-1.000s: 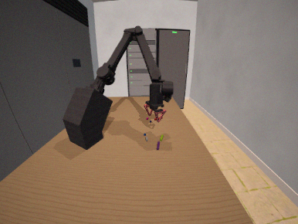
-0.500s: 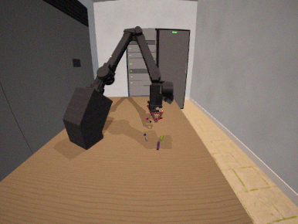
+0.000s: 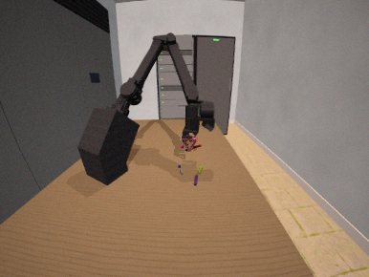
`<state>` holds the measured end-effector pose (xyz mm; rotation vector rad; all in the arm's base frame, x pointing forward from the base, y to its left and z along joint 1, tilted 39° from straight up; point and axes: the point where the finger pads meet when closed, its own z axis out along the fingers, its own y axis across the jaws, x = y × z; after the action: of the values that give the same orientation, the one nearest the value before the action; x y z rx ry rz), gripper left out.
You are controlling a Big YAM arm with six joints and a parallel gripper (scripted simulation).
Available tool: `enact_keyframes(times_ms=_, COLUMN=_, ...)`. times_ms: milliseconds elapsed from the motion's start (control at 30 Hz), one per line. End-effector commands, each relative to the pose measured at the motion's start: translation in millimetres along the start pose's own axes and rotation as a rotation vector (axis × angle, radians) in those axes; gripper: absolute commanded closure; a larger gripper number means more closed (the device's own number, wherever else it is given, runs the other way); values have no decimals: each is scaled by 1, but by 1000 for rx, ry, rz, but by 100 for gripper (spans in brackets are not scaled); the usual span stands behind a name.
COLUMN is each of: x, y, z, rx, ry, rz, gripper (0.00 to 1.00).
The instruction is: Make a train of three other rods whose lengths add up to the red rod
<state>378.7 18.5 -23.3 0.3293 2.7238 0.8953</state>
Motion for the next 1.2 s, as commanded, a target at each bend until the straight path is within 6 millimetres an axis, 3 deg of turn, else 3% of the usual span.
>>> enact_keyframes(times_ms=0, x=-6, y=11, z=-3, rx=2, ry=-32, rz=119, gripper=0)
enact_keyframes(times_ms=1167, x=-1, y=30, z=6, rx=-14, ry=-31, rz=893, gripper=0)
